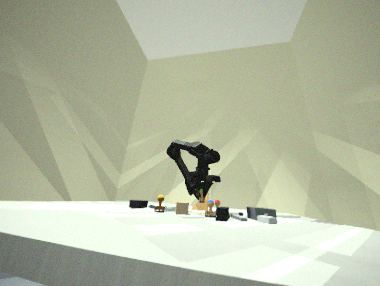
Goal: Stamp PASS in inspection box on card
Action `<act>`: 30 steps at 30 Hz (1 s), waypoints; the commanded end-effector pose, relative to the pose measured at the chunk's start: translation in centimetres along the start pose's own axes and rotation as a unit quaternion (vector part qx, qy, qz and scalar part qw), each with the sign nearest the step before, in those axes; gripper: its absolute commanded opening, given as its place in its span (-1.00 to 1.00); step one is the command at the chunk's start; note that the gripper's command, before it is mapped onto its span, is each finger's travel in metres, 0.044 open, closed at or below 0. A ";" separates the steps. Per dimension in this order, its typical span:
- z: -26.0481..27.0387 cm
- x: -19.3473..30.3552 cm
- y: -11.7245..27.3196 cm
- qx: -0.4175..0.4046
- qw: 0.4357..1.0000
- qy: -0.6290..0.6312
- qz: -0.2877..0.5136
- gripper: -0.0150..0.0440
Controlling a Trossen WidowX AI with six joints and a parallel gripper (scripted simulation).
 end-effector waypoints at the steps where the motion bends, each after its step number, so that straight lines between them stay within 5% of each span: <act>1: -0.1 0.1 -0.4 0.002 1.000 0.004 -0.001 -0.49; 30: -0.1 0.0 -2.3 0.003 1.000 0.003 -0.001 -0.49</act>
Point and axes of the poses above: the point midway between the two fingers, 35 mm back from their tips, its own y axis back along the fingers, its own z axis across the jaws, x = y × z, the point moved 1 cm from there along y, back along the fingers, and after that the axes turned 8 degrees about y, right-handed, at the moved point
